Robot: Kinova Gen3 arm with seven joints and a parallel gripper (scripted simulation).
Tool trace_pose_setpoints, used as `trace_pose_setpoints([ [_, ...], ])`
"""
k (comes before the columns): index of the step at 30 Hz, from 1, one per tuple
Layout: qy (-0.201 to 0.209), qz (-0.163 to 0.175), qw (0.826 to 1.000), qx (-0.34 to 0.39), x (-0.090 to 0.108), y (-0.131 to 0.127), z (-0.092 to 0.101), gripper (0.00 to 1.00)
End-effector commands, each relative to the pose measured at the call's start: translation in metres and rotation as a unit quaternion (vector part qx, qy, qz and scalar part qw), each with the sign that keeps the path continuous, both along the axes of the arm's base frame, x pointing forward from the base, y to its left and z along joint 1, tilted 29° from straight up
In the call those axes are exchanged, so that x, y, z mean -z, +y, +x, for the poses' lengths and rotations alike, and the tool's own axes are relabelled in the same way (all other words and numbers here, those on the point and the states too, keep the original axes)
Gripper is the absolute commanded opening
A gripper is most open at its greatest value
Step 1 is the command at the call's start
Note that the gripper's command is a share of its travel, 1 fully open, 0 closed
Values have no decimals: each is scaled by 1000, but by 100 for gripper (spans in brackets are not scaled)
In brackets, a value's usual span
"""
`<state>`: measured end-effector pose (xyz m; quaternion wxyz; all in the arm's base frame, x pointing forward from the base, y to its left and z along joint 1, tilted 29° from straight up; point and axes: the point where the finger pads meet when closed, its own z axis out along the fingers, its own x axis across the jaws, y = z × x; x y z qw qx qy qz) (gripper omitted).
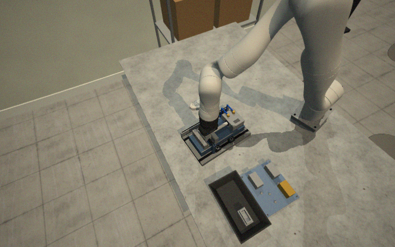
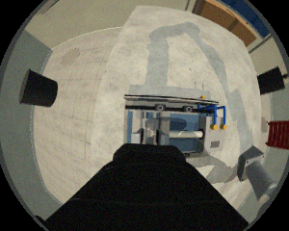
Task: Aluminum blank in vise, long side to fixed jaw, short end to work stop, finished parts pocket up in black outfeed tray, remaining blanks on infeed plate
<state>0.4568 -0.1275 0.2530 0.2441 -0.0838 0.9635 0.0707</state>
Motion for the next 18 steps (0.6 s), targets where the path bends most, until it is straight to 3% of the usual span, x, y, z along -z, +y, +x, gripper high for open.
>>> trace_pose_setpoints([
  [1, 0, 0, 1000, 0, 0, 0, 0, 0],
  [18, 0, 0, 1000, 0, -4, -1, -2, 0],
])
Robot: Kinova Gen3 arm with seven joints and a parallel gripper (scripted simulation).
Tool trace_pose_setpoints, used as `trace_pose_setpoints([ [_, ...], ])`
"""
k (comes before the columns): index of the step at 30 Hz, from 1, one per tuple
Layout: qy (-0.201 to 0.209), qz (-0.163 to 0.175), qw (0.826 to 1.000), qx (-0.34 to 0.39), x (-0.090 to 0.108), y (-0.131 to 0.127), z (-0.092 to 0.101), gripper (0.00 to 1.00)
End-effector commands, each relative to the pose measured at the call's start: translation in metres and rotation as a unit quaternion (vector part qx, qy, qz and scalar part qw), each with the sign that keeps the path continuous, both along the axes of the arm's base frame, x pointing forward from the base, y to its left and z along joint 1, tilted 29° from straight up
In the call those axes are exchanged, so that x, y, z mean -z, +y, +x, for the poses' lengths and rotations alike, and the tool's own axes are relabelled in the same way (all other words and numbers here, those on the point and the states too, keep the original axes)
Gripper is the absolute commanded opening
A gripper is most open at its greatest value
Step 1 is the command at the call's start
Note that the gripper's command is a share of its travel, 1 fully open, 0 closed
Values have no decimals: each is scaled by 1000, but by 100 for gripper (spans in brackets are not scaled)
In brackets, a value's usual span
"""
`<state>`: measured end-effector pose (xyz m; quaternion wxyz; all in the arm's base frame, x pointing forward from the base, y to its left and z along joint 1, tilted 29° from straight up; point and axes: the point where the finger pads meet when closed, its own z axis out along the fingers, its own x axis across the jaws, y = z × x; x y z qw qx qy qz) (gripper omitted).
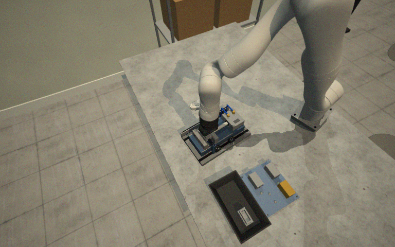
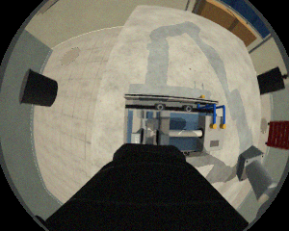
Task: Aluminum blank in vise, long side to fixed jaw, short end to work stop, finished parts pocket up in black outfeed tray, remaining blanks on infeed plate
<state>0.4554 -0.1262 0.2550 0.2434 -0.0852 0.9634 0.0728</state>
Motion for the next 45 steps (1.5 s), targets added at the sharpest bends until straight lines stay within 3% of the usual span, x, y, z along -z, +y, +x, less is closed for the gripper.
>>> trace_pose_setpoints([
  [1, -1, -2, 1000, 2, -3, -3, -1, 0],
  [28, -1, -2, 1000, 2, -36, -9, -18, 0],
  [45, -1, -2, 1000, 2, -39, -10, -20, 0],
])
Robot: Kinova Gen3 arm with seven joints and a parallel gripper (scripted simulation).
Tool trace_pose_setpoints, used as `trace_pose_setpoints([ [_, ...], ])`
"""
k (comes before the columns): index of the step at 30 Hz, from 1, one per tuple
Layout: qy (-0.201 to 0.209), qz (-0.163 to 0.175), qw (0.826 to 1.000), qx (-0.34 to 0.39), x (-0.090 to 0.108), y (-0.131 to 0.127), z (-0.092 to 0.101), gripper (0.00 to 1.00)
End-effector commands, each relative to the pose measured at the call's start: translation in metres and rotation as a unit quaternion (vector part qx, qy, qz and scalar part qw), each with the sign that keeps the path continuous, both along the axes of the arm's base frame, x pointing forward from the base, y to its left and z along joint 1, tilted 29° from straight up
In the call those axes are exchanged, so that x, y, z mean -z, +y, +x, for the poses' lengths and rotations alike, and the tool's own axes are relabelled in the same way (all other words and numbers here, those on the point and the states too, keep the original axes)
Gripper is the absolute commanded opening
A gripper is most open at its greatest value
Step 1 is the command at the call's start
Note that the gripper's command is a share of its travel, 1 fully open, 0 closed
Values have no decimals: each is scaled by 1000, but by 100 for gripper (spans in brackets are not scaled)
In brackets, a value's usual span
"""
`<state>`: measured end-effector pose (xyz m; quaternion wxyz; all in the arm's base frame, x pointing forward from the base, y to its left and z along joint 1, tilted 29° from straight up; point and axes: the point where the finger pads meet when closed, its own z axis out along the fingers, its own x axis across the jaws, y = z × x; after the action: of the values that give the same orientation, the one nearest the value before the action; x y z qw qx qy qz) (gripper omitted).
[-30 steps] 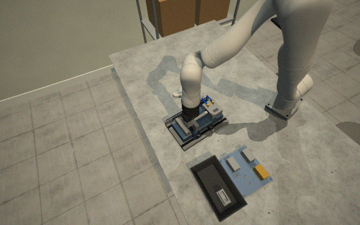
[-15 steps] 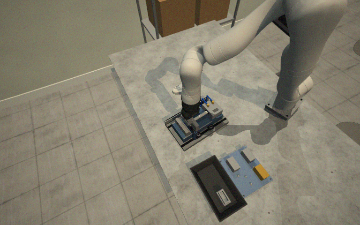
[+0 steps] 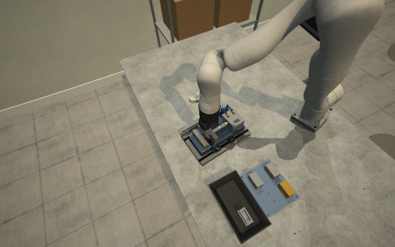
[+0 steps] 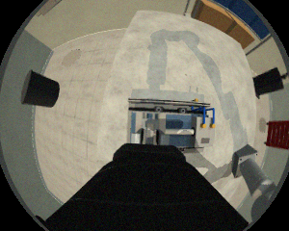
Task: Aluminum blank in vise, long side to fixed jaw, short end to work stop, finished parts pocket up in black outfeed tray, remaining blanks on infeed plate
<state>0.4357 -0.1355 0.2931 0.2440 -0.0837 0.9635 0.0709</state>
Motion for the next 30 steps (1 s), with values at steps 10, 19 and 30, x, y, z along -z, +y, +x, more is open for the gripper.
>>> trace_pose_setpoints([
  [10, 0, 0, 1000, 1, -1, 4, 0, 0],
  [19, 1, 1, 1000, 4, -4, 19, 0, 0],
  [30, 1, 4, 1000, 8, -9, 44, -1, 0],
])
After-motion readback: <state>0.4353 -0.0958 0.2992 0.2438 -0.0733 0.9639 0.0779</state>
